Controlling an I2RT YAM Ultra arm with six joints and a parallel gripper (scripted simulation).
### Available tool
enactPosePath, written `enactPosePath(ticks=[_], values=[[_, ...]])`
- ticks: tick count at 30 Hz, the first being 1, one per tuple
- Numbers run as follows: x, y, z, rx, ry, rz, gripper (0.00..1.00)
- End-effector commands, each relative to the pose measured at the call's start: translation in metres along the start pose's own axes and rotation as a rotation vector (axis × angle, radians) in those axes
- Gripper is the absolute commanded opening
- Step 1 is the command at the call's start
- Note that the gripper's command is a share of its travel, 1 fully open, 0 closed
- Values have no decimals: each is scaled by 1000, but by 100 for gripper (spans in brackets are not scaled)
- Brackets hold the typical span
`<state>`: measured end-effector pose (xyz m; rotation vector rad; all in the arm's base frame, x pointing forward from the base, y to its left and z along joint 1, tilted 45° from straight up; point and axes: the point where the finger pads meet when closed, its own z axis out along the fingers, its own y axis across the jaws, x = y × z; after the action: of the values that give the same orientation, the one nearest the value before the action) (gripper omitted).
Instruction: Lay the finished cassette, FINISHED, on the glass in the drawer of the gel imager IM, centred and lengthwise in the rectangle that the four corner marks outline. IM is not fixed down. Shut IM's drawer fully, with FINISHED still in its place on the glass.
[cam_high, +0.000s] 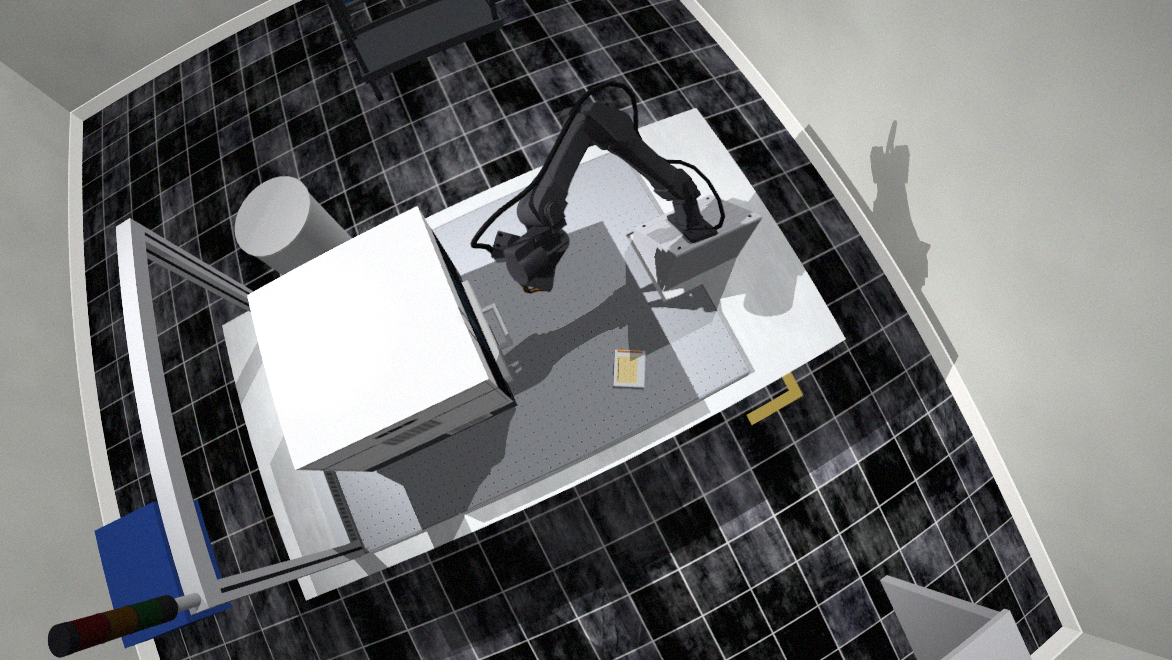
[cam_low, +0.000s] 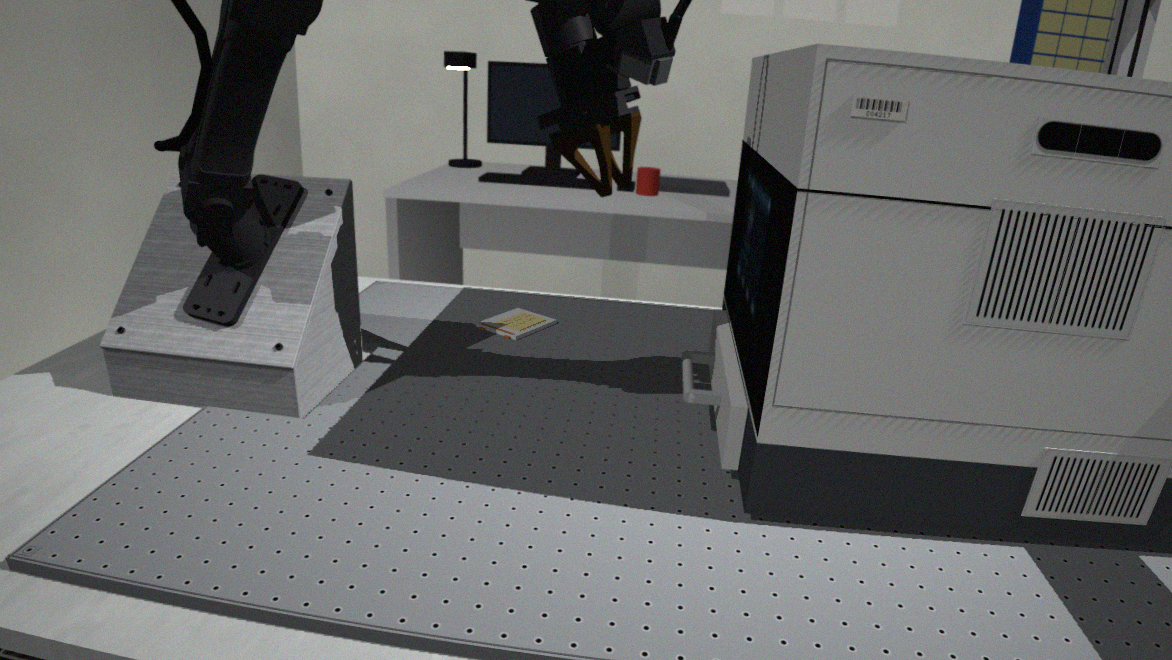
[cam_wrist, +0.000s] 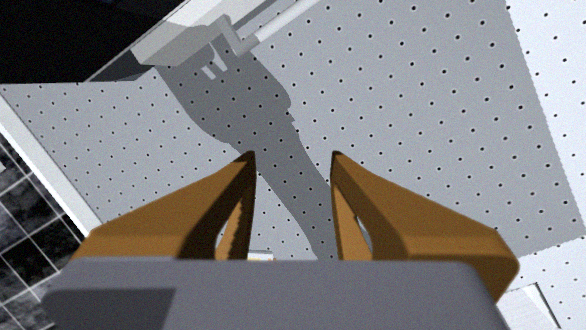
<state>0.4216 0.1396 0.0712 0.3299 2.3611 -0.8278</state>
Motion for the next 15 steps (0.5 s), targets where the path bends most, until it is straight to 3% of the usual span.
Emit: enactPosePath(ticks=[1,4,6,9,12,15], values=[[-1,0,-16,-45,-21,-16,35],[13,-12,-8,-11,44,-116,35],[20,-15,-5,-13,48,-122,35],[33,-25,1,10,109,-209,35],[45,-25,1,-8,98,-212,35],[59,-40,8,25,173,-305,35]])
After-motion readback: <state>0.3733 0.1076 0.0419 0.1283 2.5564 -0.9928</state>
